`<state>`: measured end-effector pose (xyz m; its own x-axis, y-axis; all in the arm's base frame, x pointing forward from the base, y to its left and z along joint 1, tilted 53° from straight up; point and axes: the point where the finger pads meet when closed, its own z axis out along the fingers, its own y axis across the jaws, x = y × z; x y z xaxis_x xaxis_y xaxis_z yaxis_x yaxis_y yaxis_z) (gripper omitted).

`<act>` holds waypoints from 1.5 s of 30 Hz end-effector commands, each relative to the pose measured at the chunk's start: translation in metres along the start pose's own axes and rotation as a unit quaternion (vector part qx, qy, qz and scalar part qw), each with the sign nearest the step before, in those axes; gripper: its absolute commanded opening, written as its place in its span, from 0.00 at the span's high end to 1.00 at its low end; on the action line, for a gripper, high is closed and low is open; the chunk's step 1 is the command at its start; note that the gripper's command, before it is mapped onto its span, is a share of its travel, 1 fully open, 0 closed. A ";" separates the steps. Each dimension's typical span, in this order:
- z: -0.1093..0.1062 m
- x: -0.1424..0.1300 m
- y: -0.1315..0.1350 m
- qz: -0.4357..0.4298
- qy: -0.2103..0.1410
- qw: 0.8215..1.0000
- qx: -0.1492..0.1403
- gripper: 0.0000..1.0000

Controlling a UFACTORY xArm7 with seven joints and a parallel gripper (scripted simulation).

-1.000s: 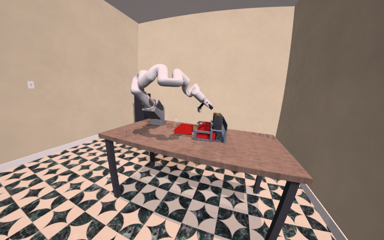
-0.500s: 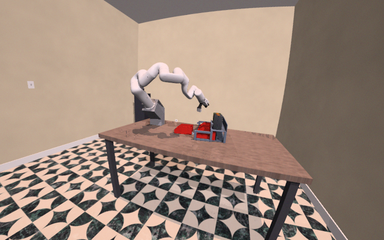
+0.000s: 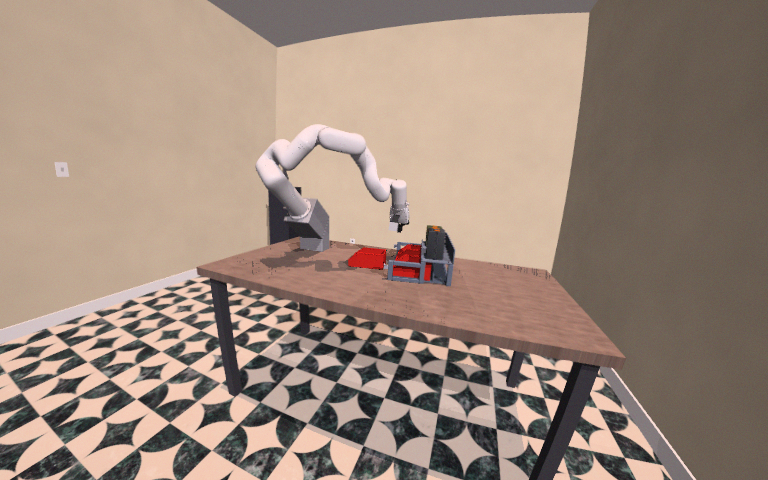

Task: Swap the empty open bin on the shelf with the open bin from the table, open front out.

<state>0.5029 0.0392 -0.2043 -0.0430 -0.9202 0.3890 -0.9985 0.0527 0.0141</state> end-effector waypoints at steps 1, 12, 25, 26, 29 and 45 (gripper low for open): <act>0.003 0.031 -0.003 -0.036 0.132 0.990 -0.014 1.00; -0.003 0.062 -0.015 -0.059 0.259 0.964 0.003 1.00; -0.003 0.062 -0.016 -0.059 0.261 0.964 0.003 0.05; -0.003 0.062 -0.016 -0.059 0.261 0.964 0.003 0.05; -0.003 0.062 -0.016 -0.059 0.261 0.964 0.003 0.05; -0.003 0.062 -0.016 -0.059 0.261 0.964 0.003 0.05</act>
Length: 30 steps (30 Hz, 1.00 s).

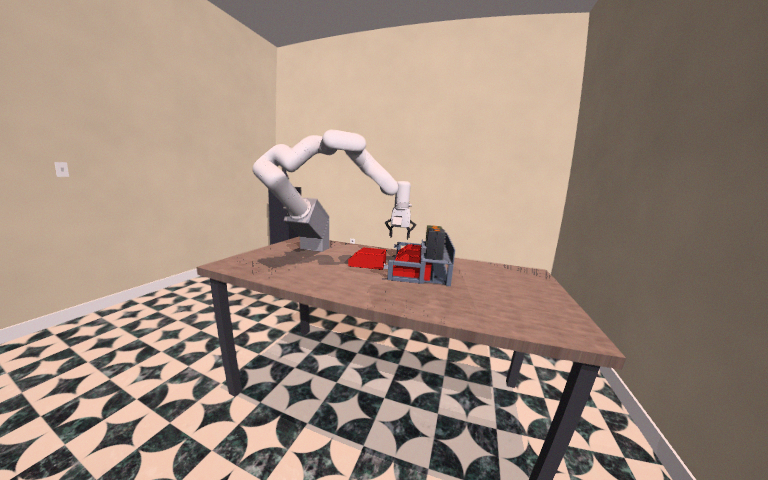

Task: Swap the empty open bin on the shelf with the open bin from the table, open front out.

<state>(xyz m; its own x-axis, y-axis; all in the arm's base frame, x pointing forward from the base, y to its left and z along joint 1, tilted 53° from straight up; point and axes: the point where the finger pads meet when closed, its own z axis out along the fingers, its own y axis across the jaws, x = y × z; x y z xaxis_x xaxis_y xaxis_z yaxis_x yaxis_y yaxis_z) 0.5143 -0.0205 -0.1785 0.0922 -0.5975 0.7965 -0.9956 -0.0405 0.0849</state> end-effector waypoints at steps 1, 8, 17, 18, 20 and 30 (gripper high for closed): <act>-0.003 -0.001 -0.002 0.000 -0.001 1.000 0.002 0.05; -0.002 -0.001 -0.002 0.000 -0.001 1.000 0.002 0.05; 0.001 -0.001 -0.002 0.000 -0.001 1.000 0.002 0.05; 0.002 -0.001 -0.002 0.000 -0.001 1.000 0.002 0.05; 0.004 -0.001 -0.002 0.000 -0.001 1.000 0.002 0.05; 0.016 -0.001 -0.002 0.000 -0.001 1.000 0.002 0.05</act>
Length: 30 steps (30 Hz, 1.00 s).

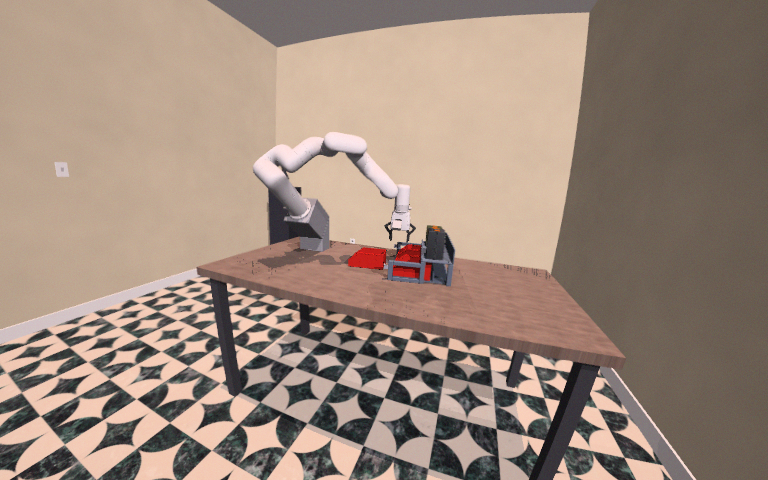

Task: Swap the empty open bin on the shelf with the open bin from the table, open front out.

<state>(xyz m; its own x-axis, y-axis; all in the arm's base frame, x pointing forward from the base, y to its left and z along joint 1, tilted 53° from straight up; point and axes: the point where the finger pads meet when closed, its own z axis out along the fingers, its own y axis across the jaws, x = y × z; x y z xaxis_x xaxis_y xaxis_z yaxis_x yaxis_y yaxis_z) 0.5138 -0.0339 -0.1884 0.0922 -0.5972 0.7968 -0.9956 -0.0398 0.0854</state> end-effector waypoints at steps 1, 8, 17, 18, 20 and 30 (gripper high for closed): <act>0.001 -0.001 -0.002 0.000 -0.001 1.000 0.003 0.05; 0.016 -0.001 -0.002 0.000 -0.001 1.000 0.003 0.05; 0.030 -0.001 -0.003 0.000 -0.001 1.000 0.003 0.05; 0.032 -0.001 -0.003 0.000 -0.001 1.000 0.003 0.05; 0.035 -0.001 -0.003 0.000 -0.001 1.000 0.003 0.05; 0.047 -0.001 -0.003 0.000 -0.001 1.000 0.003 0.05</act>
